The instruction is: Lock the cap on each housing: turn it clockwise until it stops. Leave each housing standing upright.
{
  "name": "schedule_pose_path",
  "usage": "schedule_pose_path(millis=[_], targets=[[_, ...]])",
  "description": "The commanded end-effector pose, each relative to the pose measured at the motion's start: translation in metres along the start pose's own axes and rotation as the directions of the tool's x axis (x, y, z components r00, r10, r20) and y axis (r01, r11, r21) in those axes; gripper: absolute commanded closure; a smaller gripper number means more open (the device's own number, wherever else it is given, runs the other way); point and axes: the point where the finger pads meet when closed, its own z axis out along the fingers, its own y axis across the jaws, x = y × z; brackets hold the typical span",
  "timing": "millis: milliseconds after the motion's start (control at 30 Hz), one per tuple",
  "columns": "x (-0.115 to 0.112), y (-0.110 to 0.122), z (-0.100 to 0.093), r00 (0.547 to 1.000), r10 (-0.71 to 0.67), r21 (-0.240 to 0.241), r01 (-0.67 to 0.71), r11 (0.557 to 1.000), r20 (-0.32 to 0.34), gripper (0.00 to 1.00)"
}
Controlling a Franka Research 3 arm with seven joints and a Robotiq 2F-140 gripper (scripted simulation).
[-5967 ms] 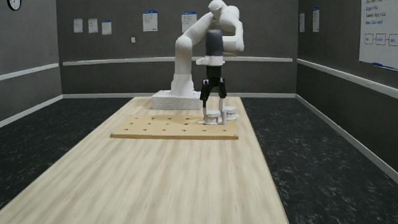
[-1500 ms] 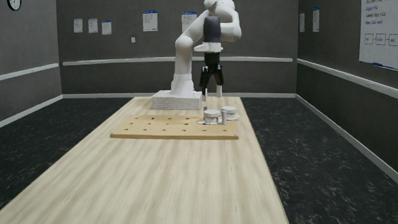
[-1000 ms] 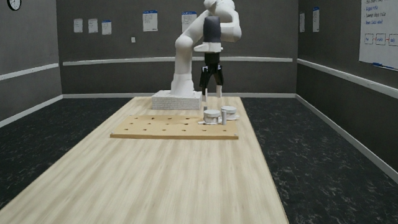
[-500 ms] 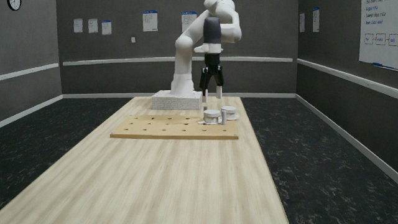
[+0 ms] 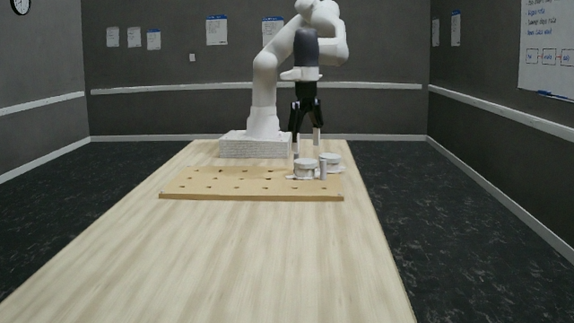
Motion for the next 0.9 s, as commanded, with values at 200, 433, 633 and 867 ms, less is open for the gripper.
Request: schedule_pose_path(millis=[200, 433, 633, 867], targets=[[0.0, -0.003, 0.012, 1.0, -0.005, 0.006, 0.005, 1.0, 0.003, 0.22], [0.0, -0.004, 0.021, 1.0, -0.005, 0.006, 0.005, 1.0, 0.003, 0.22], [0.0, -0.004, 0.028, 1.0, -0.005, 0.006, 0.005, 1.0, 0.003, 0.22], [0.0, -0.004, 0.036, 1.0, -0.005, 0.006, 0.005, 1.0, 0.003, 0.22]])
